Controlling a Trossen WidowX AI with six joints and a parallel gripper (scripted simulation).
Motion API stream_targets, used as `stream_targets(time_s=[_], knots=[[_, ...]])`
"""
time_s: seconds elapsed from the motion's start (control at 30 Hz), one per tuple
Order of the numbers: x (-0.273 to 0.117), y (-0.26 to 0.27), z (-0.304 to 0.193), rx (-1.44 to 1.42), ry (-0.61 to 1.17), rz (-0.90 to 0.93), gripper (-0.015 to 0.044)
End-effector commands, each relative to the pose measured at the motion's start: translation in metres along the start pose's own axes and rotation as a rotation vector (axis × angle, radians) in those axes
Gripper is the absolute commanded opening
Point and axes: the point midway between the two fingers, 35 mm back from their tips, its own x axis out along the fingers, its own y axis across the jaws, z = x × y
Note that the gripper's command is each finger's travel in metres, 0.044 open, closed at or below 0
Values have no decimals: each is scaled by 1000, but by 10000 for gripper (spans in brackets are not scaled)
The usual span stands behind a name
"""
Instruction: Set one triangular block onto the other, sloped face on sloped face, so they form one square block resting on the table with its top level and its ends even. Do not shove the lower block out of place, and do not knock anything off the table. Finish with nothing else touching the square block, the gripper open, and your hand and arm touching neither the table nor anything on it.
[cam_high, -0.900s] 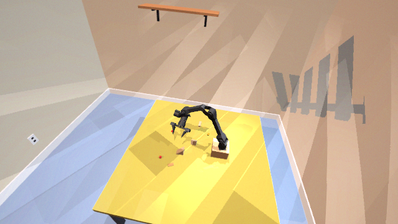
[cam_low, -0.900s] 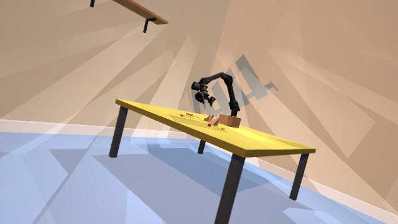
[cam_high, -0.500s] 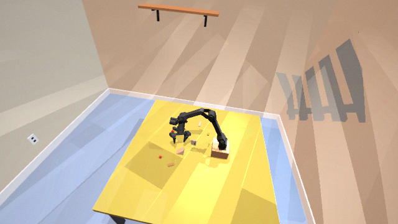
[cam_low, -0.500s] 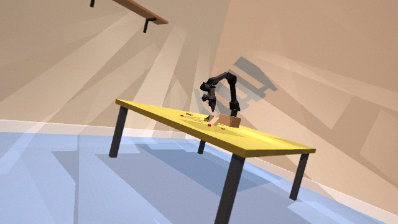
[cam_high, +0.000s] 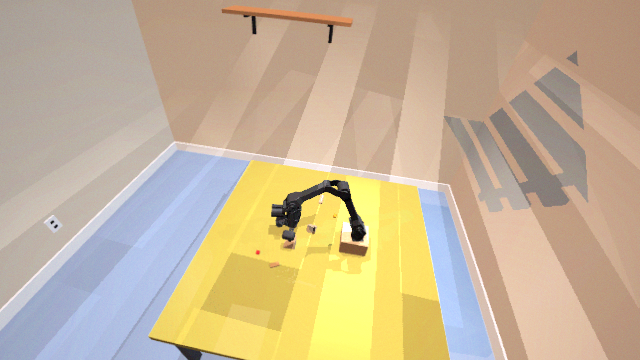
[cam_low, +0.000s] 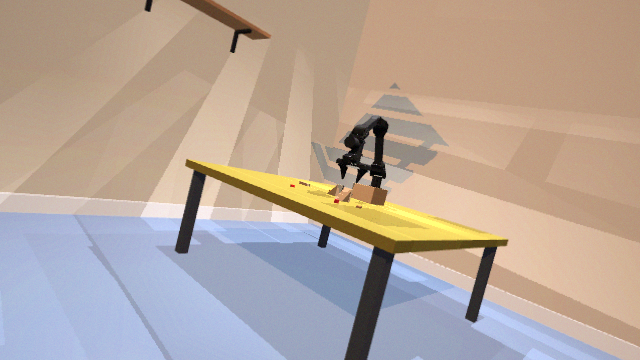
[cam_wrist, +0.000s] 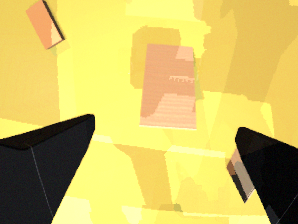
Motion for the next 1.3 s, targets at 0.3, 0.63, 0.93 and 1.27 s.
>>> stream_targets(time_s=[0.3,0.63,0.93,1.27], knots=[[11,-2,2,-27,-7,-18,440],[28,-3,4,-27,-7,-18,440],[42,-3,5,-27,-7,-18,440],[59,-4,5,-30,-6,-19,440]])
